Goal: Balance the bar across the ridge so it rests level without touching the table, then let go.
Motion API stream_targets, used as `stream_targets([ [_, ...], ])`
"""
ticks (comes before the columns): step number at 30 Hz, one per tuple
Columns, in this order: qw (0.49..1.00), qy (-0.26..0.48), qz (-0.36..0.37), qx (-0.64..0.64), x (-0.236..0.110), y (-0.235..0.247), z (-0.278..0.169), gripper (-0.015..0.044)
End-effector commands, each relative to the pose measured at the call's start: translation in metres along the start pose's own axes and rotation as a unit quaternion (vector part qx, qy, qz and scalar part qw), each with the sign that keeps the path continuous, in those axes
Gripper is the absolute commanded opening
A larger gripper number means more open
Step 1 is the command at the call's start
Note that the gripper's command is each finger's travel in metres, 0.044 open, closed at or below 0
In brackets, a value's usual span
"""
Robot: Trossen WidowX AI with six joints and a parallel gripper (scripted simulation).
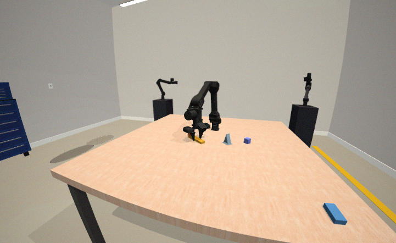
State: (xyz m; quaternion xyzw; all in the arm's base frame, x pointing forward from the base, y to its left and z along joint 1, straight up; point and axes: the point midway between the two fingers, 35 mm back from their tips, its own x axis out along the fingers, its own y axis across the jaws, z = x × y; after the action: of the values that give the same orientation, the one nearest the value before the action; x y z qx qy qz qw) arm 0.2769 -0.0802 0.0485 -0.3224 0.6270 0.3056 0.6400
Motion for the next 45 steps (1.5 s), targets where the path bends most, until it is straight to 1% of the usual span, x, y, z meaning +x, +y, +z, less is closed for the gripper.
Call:
stream_targets([
  [1, 1.000, 0.000, 0.000, 0.000, 0.000, 0.000, 0.000, 0.0157],
  [10, 1.000, 0.000, 0.000, 0.000, 0.000, 0.000, 0.000, 0.0097],
  [14, 1.000, 0.000, 0.000, 0.000, -0.006, -0.001, 0.001, 0.0000],
  [45, 1.000, -0.001, 0.002, -0.001, -0.085, -0.005, 0.002, 0.0000],
])
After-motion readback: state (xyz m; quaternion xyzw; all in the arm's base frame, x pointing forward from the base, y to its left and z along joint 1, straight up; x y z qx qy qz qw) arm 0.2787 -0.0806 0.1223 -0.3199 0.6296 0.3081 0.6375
